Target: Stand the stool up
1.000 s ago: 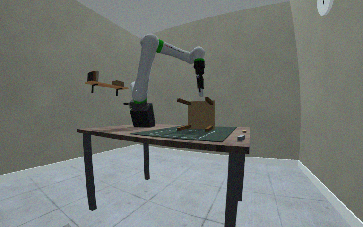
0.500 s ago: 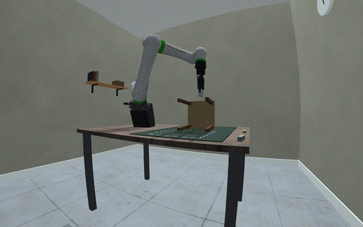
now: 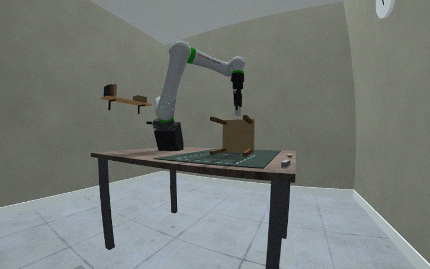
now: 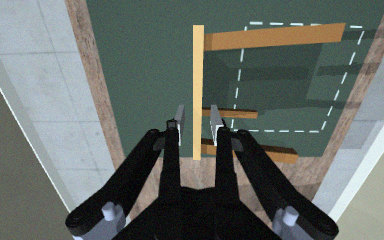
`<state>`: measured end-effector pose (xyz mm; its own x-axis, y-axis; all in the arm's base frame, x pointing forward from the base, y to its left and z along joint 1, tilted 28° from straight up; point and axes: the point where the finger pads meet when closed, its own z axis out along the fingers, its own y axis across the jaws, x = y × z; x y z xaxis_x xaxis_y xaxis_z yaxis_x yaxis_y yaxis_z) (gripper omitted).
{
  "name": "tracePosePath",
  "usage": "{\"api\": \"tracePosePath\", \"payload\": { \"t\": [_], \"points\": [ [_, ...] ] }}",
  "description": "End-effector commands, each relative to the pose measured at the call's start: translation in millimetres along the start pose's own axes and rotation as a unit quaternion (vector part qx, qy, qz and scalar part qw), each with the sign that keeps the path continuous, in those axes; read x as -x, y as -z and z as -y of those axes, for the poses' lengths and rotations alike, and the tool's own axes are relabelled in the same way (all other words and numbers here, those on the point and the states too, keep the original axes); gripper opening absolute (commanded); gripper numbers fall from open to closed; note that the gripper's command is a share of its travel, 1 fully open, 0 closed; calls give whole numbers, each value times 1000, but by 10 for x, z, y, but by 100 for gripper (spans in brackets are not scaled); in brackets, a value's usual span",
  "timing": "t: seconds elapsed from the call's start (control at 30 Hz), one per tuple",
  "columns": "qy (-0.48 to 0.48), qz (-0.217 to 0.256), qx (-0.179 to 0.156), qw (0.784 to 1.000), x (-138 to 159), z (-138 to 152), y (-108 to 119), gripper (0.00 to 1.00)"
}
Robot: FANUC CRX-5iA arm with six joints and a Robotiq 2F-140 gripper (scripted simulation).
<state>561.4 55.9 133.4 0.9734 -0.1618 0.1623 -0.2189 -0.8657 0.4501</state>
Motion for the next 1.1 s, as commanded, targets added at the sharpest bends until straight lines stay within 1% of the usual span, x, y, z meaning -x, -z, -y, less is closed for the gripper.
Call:
{"api": "tracePosePath", "payload": {
  "t": [0.0,0.4,0.67,0.83,1.07],
  "points": [
    [0,-1,0,1000,-5,2,2,33],
    [0,-1,0,1000,-5,2,-8,33],
    [0,-1,0,1000,-5,2,-74,33],
    [0,-1,0,1000,-6,2,-201,33],
    [0,-1,0,1000,-6,2,-457,33]
  ]
}}
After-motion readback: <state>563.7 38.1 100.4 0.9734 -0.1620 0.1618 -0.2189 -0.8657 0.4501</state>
